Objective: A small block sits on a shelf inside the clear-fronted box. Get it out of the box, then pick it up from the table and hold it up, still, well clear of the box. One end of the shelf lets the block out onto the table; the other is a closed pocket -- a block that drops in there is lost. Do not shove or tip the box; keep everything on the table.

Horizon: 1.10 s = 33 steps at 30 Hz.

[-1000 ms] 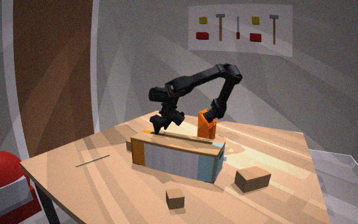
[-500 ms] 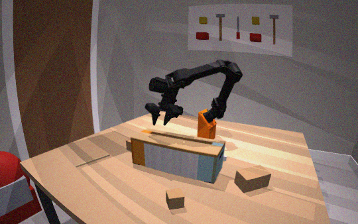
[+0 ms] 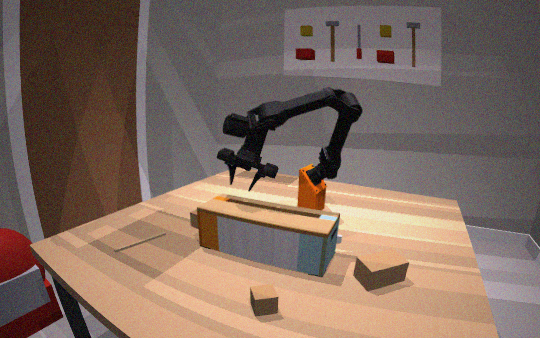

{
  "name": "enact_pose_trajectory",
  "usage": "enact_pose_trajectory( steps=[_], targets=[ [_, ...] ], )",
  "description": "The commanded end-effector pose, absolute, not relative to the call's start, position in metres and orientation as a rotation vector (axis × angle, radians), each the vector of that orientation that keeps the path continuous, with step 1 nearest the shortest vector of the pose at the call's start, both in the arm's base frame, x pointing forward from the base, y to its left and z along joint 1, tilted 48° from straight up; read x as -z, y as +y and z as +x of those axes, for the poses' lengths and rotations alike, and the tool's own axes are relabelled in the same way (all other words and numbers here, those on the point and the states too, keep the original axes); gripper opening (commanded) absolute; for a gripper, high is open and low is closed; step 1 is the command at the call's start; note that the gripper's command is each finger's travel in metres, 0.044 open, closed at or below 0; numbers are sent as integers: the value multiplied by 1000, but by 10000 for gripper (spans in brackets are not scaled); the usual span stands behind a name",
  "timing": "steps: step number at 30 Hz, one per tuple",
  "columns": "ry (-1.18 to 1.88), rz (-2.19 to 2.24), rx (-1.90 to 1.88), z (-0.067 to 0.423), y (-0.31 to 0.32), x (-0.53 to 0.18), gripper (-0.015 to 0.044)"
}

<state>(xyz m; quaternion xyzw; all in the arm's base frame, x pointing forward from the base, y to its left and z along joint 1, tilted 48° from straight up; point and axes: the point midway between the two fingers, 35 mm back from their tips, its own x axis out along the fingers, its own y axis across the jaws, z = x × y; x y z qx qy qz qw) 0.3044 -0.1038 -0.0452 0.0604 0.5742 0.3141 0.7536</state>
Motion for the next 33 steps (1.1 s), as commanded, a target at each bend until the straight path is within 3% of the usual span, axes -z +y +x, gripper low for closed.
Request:
enact_pose_trajectory(
  steps=[1,33],
  targets=[
    [1432,975,-137,296,-107,51,285],
    [1348,2577,1199,284,-117,54,285]
  ],
)
